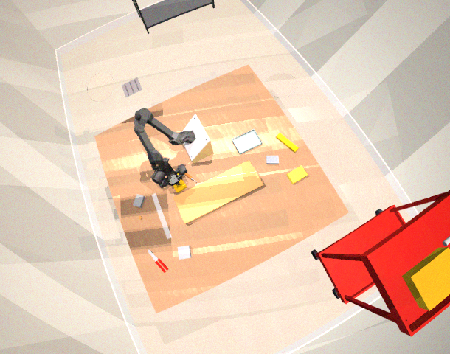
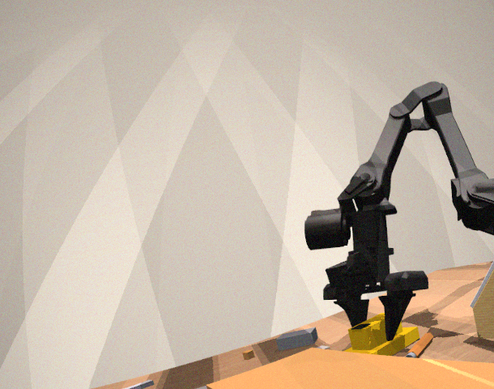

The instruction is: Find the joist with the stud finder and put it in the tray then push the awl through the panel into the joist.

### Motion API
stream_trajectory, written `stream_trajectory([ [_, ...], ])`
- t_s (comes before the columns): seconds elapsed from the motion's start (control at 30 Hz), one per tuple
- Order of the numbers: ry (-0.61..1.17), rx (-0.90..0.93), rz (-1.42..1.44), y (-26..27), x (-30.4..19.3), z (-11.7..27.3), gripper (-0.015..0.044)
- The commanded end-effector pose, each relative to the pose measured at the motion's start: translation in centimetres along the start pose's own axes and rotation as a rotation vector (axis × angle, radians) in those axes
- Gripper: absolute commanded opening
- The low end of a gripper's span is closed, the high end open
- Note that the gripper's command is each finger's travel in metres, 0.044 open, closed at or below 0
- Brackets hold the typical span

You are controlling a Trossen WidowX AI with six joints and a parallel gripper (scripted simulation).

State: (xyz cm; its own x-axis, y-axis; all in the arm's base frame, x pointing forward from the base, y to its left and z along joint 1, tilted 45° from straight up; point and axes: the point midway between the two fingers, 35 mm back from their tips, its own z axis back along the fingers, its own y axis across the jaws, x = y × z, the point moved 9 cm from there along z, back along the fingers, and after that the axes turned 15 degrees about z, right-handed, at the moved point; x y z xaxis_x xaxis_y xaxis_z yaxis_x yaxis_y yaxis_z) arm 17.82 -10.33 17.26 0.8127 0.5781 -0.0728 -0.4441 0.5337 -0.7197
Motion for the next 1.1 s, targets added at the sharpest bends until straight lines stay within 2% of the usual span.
stream_trajectory([
  [0.0, -0.005, 0.001, 0.003, 0.0, 0.0, 0.0, 0.0282],
  [0.6, -0.005, 0.001, 0.003, 0.0, 0.0, 0.0, 0.0162],
  [0.8, -0.007, 0.010, 0.000, -0.2, 0.7, 1.1, 0.0004],
  [1.07, -0.007, 0.023, -0.004, -0.5, 1.9, 4.0, 0.0000],
])
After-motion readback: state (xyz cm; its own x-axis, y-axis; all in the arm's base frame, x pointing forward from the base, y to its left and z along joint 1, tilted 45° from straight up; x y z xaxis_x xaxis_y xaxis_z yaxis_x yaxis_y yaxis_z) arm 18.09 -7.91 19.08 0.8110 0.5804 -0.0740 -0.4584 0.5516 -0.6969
